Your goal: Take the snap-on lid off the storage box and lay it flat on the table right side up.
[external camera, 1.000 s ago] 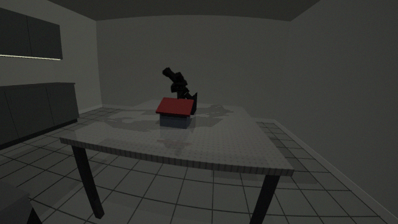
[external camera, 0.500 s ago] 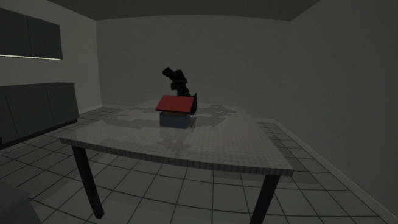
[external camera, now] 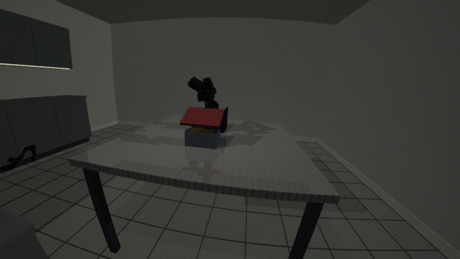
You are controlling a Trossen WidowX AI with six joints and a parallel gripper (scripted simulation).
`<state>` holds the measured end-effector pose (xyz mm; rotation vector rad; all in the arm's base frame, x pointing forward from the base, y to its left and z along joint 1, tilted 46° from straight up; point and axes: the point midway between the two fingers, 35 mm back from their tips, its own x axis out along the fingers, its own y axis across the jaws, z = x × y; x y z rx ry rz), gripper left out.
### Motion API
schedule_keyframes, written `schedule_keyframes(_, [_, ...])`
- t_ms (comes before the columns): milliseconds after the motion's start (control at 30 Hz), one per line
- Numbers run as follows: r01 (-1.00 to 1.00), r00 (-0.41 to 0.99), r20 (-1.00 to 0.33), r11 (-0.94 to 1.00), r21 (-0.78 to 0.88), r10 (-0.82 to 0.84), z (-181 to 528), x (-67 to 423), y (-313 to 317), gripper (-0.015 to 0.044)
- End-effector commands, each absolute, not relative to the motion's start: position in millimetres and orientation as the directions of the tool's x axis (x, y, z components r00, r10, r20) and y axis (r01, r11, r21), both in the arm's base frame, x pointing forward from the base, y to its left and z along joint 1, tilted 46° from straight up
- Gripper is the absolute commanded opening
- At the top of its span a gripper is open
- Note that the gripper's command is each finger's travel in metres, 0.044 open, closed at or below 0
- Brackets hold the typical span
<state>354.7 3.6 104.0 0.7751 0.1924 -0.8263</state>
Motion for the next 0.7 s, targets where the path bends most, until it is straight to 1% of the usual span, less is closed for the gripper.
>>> schedule_keyframes(0, [0.713, 0.686, -0.432, 0.423, 0.559, -0.586, 111.9, 356.7, 8.9, 0.0000])
schedule_keyframes(300, [0.713, 0.686, -0.432, 0.423, 0.559, -0.586, 119.3, 357.8, 16.4, 0.0000])
schedule_keyframes(667, [0.714, 0.686, -0.432, 0.424, 0.558, -0.586, 127.7, 351.4, -1.6, 0.0000])
